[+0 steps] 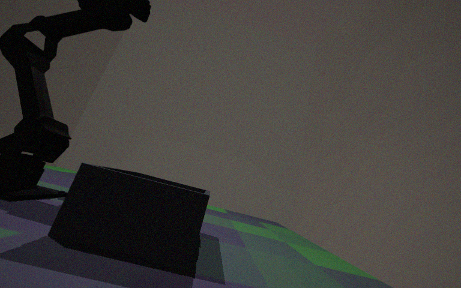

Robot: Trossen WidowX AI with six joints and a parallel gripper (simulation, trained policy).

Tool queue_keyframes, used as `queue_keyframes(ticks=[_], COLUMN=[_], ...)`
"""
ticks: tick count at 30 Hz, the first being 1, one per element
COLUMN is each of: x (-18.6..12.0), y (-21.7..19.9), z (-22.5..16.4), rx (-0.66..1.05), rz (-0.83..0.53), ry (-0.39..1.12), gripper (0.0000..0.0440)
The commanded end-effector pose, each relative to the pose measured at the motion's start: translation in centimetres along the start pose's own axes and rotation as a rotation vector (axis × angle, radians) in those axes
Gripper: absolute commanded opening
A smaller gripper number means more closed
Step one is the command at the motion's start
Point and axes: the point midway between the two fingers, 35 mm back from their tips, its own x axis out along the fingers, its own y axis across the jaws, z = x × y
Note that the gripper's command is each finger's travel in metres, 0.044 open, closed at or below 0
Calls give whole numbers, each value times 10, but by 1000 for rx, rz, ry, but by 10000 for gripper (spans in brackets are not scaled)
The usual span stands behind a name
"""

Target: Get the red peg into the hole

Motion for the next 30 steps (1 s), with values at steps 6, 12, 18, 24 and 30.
queue_keyframes(ticks=[6,12,18,24,30], x=[-8,-21,-38,-58,-82], y=[23,46,68,88,105], z=[16,39,64,89,116], rx=[174,342,506,664,817], rz=[114,233,361,495,636], ry=[-13,-34,-48,-52,-46], gripper=[440,440,440,440,440])
